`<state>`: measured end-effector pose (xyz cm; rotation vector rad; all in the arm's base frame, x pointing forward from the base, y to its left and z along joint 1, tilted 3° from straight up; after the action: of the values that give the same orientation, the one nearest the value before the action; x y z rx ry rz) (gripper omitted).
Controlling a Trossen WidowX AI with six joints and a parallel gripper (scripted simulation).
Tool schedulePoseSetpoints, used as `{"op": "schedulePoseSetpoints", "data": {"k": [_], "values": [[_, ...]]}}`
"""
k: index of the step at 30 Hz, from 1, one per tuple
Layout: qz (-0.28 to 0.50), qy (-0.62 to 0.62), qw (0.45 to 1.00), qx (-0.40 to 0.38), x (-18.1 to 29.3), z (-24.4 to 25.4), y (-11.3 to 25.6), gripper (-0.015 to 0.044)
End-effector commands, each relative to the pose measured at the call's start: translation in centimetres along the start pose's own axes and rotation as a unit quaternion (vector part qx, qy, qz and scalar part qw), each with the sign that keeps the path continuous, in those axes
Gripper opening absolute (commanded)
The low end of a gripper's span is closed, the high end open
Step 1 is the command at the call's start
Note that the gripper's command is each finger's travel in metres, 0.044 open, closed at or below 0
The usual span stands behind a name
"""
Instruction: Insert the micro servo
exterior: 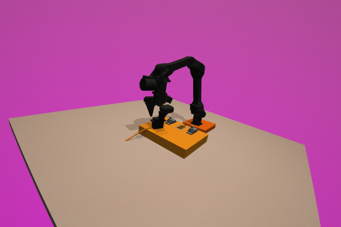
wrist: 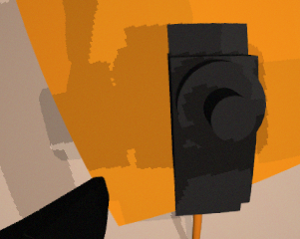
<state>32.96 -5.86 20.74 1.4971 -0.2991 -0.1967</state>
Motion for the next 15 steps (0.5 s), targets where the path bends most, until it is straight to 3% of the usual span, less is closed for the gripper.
{"op": "schedulePoseSetpoints", "data": {"k": [1,9,15], "values": [[-0.002,-0.002,1.0,0.001,-0.13,-0.01,-0.32,0.0361],[-0.002,-0.002,1.0,0.001,-0.13,-0.01,-0.32,0.0151],[-0.002,-0.002,1.0,0.001,-0.13,-0.01,-0.32,0.0111]]}}
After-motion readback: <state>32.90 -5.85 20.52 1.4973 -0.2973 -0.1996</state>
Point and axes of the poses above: the point midway between the two fingers, 35 mm back from their tips, its own y axis back along the fingers, its own z axis across the jaws, x = y × z, the point moved 8 cm from there along y, back along the fingers, and after that the axes turned 9 degrees about -y, right-handed, at the moved point
